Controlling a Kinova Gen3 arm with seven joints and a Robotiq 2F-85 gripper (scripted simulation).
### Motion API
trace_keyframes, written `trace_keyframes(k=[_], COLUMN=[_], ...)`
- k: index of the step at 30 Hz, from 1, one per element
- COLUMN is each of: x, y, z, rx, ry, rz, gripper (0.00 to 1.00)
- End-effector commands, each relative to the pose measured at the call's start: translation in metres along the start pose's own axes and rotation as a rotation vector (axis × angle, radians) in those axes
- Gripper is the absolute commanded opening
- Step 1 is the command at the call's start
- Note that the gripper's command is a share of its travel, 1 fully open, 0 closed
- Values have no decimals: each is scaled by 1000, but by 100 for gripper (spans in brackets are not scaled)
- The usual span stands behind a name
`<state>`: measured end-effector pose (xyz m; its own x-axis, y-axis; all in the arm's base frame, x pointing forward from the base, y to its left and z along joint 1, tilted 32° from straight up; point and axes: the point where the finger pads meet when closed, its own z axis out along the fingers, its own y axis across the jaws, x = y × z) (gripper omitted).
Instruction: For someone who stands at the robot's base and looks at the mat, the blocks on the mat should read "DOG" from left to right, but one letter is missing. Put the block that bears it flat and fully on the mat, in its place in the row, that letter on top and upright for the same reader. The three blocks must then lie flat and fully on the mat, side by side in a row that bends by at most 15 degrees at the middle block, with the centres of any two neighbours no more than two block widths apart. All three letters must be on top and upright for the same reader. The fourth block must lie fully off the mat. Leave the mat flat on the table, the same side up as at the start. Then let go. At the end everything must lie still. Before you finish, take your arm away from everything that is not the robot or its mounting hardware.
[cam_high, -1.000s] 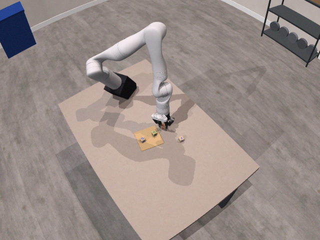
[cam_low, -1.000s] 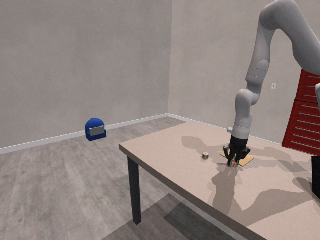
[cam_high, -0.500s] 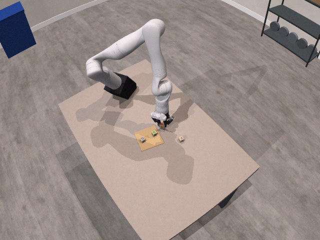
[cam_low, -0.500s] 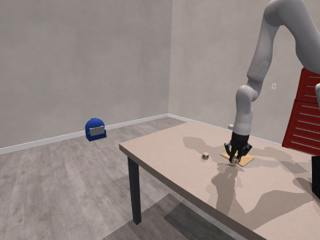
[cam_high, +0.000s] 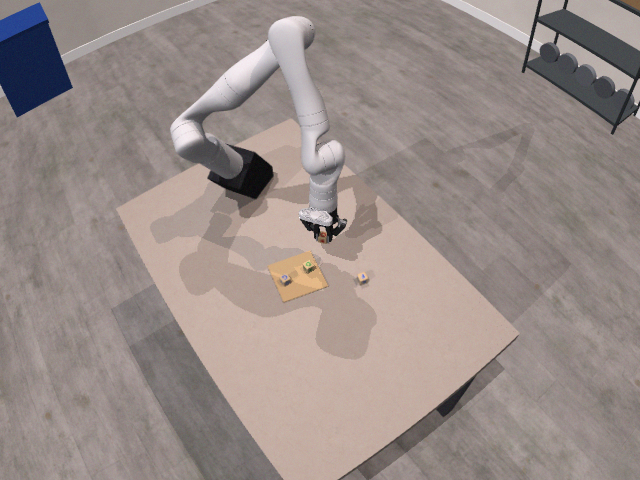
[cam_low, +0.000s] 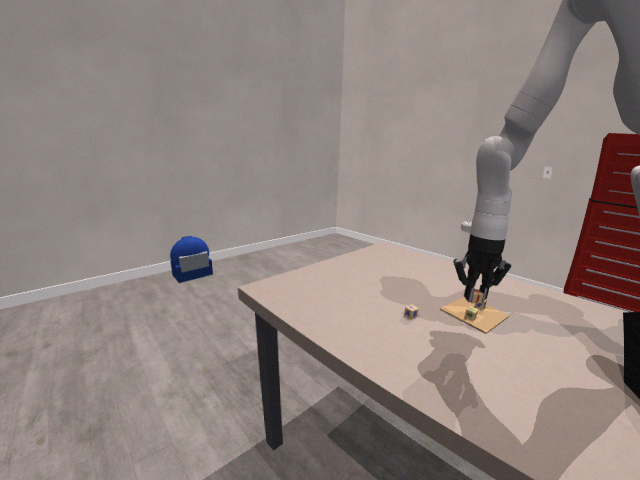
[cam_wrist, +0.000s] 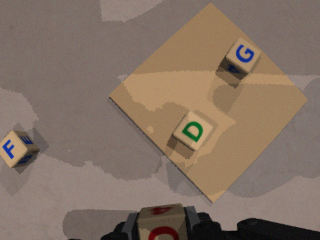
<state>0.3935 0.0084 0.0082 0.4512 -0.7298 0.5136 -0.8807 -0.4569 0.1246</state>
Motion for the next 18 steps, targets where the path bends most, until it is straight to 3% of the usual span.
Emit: trace_keyframes(k=[1,18], x=[-7,-7], y=[-7,-7], z=[-14,-17], rx=[22,22], ry=[-1,-1], rz=[-16,-19], gripper=[21,21])
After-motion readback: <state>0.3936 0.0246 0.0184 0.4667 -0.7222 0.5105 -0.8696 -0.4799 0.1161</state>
